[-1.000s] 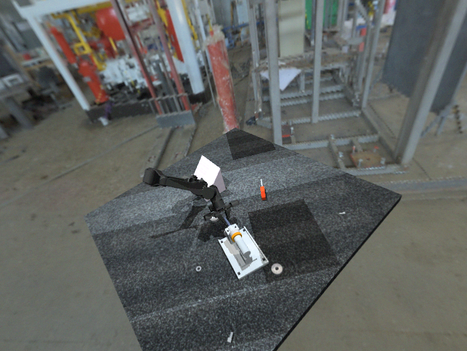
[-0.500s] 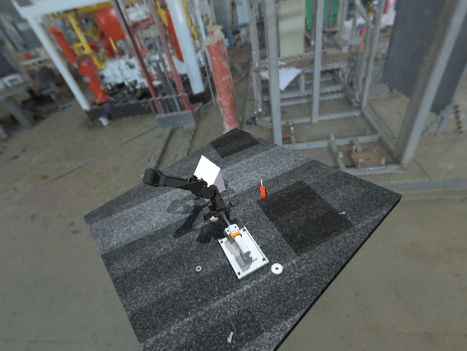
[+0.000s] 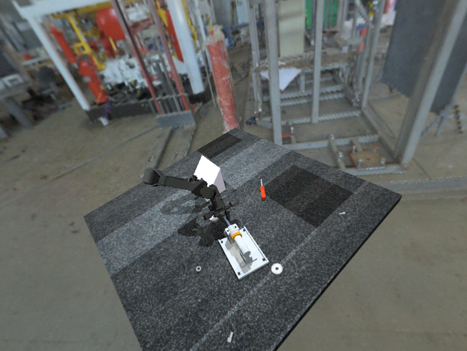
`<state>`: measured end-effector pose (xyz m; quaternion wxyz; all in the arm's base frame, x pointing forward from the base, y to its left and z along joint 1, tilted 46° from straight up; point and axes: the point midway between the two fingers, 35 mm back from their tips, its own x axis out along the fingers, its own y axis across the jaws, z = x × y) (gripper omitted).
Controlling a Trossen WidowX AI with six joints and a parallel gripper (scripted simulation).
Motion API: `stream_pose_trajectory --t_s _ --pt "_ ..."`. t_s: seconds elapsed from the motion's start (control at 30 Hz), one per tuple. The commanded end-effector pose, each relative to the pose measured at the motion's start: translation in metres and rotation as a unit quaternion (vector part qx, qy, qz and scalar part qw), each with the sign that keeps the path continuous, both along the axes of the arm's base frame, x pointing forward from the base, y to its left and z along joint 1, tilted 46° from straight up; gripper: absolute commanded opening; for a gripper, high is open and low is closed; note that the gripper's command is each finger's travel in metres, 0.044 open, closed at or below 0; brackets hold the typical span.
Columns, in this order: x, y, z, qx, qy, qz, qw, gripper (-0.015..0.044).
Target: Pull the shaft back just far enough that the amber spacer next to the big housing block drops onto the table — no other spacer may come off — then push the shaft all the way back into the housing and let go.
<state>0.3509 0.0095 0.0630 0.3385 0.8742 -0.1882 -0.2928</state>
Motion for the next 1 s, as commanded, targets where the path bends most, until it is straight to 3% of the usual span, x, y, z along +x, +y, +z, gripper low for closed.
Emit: stream_pose_trajectory --t_s 0.0,0.97 --pt "-0.0015 -0.0003 0.0003 0.001 -0.001 -0.001 1.0 0.0" --pt "-0.0046 -0.0002 -0.0003 0.001 -0.001 -0.001 1.0 0.0"
